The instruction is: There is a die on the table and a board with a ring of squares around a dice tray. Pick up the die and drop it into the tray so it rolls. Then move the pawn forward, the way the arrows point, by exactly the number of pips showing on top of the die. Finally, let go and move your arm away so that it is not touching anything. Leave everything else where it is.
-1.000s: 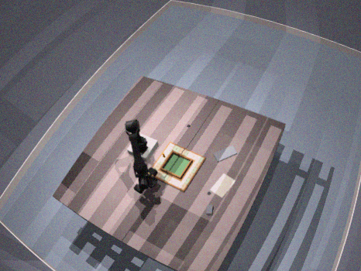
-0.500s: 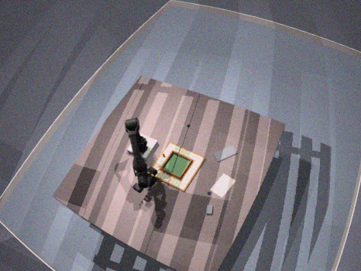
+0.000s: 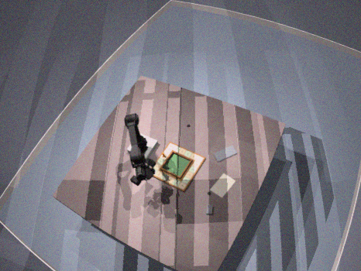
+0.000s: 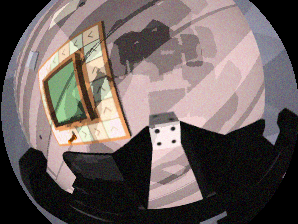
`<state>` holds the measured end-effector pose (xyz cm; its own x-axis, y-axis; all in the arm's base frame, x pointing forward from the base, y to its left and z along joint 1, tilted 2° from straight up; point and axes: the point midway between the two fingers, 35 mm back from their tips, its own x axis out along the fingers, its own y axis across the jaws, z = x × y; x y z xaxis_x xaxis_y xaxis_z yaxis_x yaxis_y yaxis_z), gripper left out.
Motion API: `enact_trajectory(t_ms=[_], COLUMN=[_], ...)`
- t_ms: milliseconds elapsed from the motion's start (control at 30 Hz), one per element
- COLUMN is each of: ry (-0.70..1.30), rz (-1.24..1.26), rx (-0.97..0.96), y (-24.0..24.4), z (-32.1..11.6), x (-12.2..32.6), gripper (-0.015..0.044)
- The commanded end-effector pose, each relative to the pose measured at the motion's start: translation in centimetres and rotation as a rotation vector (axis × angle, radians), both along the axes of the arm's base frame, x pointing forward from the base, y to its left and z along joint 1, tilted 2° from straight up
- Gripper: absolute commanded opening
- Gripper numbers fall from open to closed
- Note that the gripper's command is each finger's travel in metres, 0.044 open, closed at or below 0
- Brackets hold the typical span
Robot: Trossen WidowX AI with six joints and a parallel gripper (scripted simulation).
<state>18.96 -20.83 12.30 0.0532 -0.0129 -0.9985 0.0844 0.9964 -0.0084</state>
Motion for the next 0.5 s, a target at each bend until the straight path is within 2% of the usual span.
enact_trajectory(t_ms=[0, 467], ry=[0.008, 0.006], rz=[0.009, 0.037], rx=[0.005, 0.007], y=[0.3, 4.9], z=[0.9, -0.1], x=[-0.3, 3.6], gripper=[0.0000, 0.0000])
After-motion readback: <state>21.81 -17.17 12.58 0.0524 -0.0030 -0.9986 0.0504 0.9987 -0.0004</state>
